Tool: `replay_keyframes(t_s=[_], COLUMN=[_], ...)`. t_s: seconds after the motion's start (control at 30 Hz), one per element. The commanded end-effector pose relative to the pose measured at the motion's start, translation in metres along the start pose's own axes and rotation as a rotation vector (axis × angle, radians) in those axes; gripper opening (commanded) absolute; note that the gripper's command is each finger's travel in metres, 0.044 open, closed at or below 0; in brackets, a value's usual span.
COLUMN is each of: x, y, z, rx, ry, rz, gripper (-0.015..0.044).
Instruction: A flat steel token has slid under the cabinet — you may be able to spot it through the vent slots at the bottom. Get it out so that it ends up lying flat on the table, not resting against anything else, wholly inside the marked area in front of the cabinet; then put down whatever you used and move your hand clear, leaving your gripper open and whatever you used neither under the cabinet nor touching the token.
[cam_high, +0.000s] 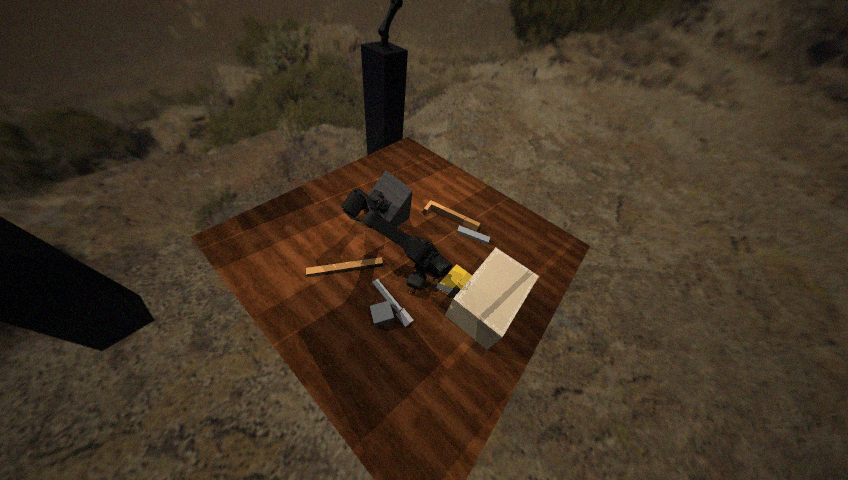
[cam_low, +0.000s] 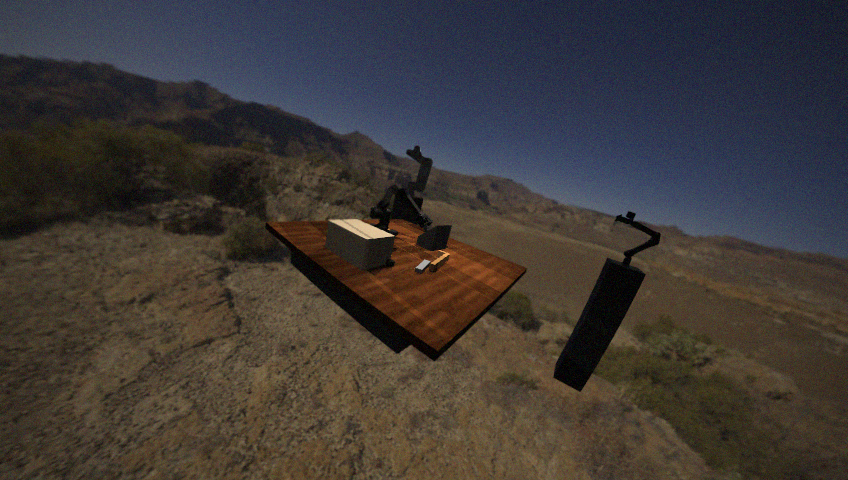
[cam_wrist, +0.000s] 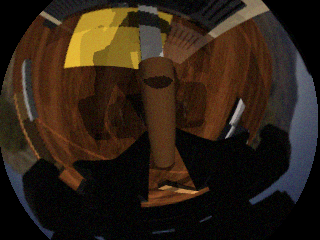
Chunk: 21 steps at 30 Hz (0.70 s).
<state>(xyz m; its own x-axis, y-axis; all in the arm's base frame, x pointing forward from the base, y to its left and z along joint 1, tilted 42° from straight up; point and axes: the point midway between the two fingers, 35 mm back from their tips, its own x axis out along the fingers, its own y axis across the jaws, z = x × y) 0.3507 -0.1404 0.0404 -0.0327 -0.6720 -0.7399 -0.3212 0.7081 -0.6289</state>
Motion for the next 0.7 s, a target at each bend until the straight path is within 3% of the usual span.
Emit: replay_keyframes(t_s=[0.0,0.67], x=[0.001,0.001], y=[0.009,0.025], z=[-0.001,-0.001], rx=[-0.011,-0.011], ry=[0.001,0.001], rz=[0.011,0.012], gripper=[0.0,0.0])
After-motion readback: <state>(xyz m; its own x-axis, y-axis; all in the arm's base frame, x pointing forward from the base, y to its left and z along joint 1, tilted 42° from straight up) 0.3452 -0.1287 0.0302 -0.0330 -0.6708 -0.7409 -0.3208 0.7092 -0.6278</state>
